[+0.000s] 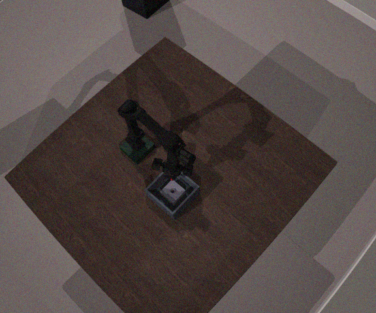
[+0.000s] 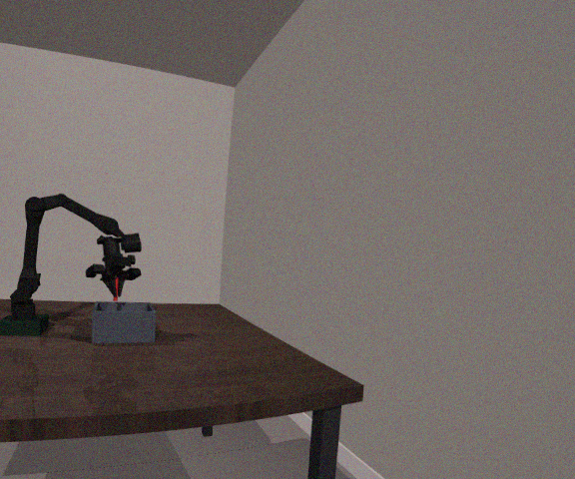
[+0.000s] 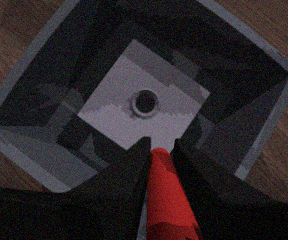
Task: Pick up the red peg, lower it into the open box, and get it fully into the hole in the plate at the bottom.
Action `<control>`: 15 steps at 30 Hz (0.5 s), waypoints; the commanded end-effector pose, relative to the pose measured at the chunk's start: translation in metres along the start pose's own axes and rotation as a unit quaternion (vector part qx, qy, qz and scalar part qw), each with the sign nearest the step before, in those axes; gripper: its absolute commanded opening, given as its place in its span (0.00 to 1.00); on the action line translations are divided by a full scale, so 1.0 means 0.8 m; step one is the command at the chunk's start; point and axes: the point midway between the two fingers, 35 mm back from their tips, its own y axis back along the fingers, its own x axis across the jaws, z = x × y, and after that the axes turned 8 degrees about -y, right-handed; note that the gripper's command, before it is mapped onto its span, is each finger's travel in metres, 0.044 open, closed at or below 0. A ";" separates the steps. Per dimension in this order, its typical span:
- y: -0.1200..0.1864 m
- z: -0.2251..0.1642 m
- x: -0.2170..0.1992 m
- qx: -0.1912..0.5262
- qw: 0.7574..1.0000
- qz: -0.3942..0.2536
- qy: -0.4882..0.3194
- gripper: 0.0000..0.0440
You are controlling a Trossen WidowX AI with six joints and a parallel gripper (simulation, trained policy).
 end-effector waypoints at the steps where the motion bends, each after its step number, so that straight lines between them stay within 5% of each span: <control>1: -0.014 0.014 0.005 0.008 1.000 0.005 0.004 0.00; 12: -0.061 0.031 0.016 0.037 0.998 0.021 0.044 0.00; 15: -0.074 0.027 0.017 0.051 0.997 0.022 0.061 0.08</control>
